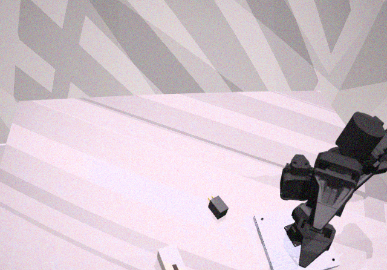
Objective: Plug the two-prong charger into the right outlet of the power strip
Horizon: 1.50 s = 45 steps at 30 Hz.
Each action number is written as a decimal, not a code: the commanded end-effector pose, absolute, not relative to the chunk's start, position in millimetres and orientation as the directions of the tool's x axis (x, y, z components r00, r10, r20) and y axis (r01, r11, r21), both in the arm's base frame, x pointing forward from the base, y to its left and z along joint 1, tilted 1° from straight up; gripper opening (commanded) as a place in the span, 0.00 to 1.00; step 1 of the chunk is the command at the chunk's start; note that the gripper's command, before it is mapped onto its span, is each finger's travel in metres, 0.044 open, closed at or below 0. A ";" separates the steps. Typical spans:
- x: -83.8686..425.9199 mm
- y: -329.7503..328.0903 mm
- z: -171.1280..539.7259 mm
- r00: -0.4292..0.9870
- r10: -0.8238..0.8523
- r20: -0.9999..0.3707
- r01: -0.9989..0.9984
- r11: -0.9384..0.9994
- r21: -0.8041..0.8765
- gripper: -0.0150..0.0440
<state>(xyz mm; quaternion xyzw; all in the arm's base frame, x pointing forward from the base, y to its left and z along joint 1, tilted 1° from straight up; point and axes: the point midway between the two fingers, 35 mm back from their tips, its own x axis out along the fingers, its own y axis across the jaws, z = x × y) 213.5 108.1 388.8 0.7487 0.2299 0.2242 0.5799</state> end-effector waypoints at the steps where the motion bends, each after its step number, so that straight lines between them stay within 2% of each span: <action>1: 231.8 97.8 374.1 0.834 0.551 -0.004 0.114 -0.167 0.979 1.00; 11: 269.6 61.3 328.8 0.895 0.394 -0.210 0.239 -0.025 0.971 1.00; 21: 290.7 17.9 279.3 0.876 0.234 -0.421 0.412 0.087 0.907 1.00; 33: 294.0 -31.3 224.7 0.774 0.099 -0.625 0.607 0.165 0.778 1.00; 45: 279.2 -77.7 175.8 0.592 -0.002 -0.806 0.789 0.204 0.579 1.00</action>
